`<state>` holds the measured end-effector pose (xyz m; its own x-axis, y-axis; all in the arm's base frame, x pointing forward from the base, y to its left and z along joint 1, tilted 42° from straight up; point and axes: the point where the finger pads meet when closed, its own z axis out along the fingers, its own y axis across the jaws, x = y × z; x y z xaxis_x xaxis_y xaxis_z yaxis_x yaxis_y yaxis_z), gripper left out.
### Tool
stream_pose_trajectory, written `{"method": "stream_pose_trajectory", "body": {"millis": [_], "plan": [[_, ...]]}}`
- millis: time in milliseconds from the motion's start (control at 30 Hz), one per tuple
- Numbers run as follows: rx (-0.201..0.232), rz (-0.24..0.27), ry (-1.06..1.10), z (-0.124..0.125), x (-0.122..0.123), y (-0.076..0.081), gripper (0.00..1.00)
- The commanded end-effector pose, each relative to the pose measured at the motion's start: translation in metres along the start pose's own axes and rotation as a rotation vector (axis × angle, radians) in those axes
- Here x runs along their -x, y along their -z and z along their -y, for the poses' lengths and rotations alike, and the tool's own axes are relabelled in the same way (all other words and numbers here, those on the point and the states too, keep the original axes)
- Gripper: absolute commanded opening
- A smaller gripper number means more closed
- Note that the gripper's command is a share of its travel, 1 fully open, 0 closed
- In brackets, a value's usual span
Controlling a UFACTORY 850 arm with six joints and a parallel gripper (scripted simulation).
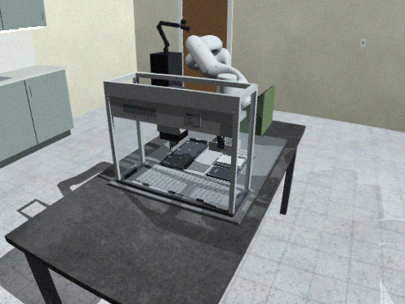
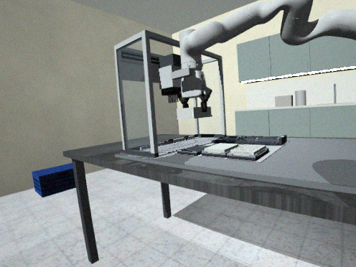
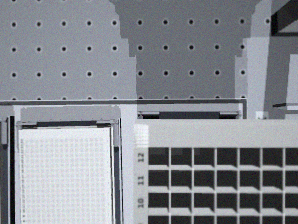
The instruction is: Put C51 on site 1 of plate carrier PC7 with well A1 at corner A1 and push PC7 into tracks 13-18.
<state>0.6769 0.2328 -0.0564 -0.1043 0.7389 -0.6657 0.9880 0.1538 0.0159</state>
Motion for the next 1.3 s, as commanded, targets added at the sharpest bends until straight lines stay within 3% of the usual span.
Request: {"method": "stream_pose_trajectory", "body": {"millis": [0,233,1267], "plan": [[0.001,-0.001,-0.001,-0.001,0.000,0.003,0.00],[0.001,-0.001,-0.001,-0.001,0.000,0.003,0.00],[0.001,0.000,0.035,0.079,0.109,0.002,0.00]]}}
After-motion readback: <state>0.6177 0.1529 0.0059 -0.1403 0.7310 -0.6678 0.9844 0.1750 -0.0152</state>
